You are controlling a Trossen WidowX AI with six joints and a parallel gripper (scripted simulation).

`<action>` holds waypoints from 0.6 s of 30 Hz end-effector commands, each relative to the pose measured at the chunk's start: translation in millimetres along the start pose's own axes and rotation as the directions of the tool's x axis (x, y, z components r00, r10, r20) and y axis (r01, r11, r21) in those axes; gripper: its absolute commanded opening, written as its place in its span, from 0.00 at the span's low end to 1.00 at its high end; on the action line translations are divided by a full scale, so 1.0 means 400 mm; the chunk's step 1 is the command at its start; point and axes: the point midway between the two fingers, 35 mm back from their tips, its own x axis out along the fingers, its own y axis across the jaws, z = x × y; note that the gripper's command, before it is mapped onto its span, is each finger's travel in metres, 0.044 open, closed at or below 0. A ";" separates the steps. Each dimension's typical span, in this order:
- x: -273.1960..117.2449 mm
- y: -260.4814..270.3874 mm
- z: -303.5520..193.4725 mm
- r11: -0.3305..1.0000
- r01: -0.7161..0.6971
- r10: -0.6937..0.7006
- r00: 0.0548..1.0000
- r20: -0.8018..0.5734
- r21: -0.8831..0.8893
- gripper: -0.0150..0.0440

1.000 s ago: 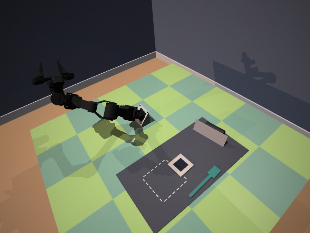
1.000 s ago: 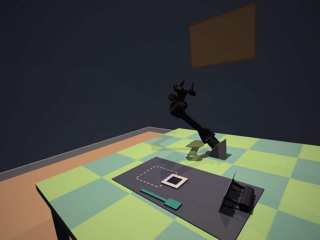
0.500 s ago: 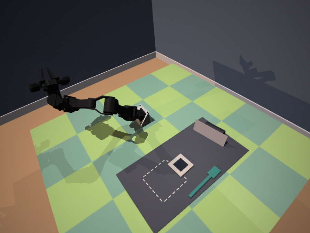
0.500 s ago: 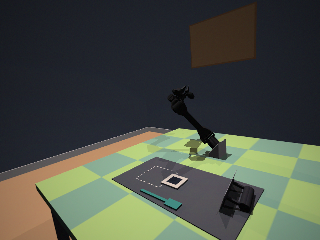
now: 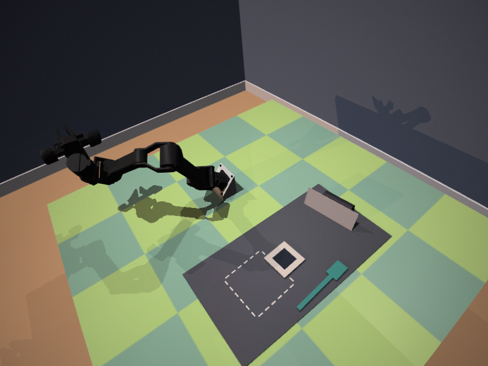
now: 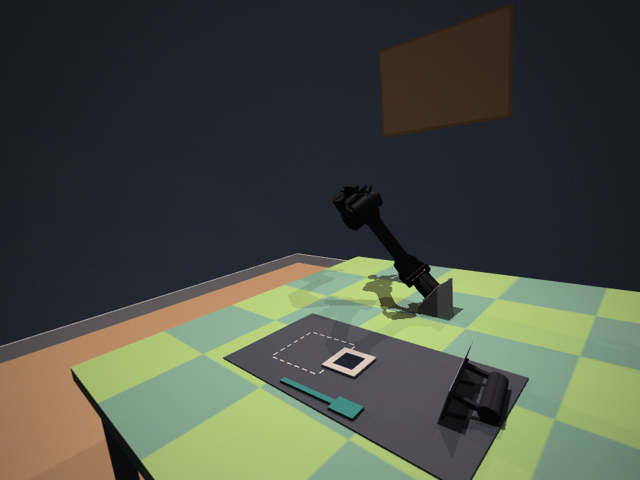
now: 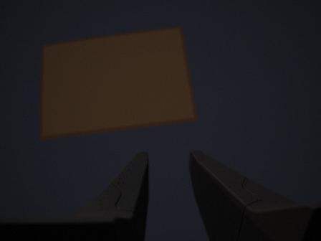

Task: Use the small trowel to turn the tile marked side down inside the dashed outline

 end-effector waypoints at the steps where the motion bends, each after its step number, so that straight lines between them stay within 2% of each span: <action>1: -0.020 0.037 -0.049 0.998 -0.049 0.046 0.996 -0.081 -0.030 0.42; 18: -0.151 0.177 -0.206 0.962 -0.264 0.219 0.905 -0.365 -0.076 0.42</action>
